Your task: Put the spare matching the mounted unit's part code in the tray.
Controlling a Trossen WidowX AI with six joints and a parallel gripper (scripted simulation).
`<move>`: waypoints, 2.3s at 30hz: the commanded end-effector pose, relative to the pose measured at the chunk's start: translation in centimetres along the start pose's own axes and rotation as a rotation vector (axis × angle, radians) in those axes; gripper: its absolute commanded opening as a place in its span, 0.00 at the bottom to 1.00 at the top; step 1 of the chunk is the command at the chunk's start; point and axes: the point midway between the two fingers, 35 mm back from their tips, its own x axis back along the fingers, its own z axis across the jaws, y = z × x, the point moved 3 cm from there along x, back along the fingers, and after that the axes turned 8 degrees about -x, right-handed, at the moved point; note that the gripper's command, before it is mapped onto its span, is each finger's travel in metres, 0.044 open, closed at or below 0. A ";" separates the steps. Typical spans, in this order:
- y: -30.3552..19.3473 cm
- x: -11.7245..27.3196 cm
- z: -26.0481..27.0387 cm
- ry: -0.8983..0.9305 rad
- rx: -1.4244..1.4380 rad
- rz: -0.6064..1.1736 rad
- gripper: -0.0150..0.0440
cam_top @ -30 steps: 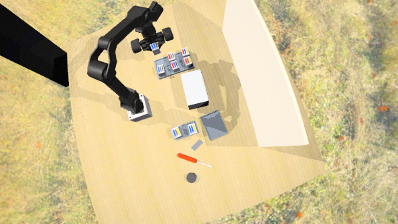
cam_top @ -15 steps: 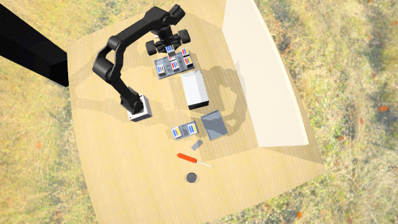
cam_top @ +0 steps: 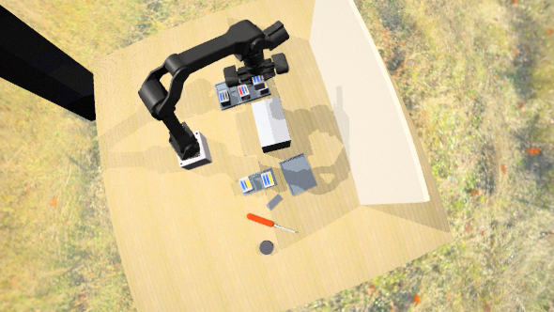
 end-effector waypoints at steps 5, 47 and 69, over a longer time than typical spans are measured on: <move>-3.1 0.2 -2.6 -0.002 -0.049 -0.002 0.25; -27.9 0.5 -9.7 0.000 0.083 0.055 0.25; -28.9 -0.9 -9.9 0.002 0.093 0.057 0.25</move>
